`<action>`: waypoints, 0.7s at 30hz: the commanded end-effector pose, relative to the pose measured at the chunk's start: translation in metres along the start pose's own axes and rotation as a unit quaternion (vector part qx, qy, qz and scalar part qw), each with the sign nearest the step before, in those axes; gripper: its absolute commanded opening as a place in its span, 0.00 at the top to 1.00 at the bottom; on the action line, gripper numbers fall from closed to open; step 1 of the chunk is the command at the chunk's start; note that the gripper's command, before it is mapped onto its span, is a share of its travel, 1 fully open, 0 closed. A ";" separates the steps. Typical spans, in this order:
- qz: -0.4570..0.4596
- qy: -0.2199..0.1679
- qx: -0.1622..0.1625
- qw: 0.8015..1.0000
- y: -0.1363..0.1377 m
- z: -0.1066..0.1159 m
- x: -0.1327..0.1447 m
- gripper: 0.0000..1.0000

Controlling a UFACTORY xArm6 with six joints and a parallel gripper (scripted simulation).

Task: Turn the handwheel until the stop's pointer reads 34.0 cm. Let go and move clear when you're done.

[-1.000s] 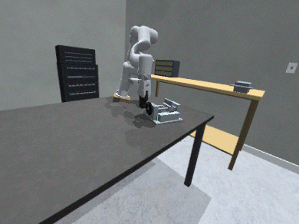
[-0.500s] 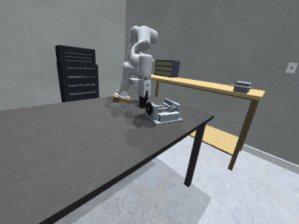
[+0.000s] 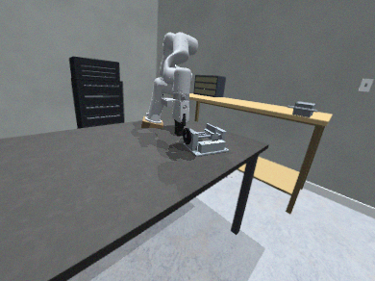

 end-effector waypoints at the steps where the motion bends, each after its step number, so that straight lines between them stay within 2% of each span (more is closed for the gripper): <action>1: 0.000 0.001 -0.003 1.000 -0.002 0.002 0.000 0.94; 21: 0.000 0.001 -0.003 1.000 -0.007 0.003 -0.002 0.94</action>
Point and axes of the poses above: the point where the finger pads meet when closed, its own z axis back along the fingers, its own y axis across the jaws, x = y × z, the point moved 7 cm from there along z, back along the fingers, and after that the axes turned 13 degrees about z, right-handed, at the moved point
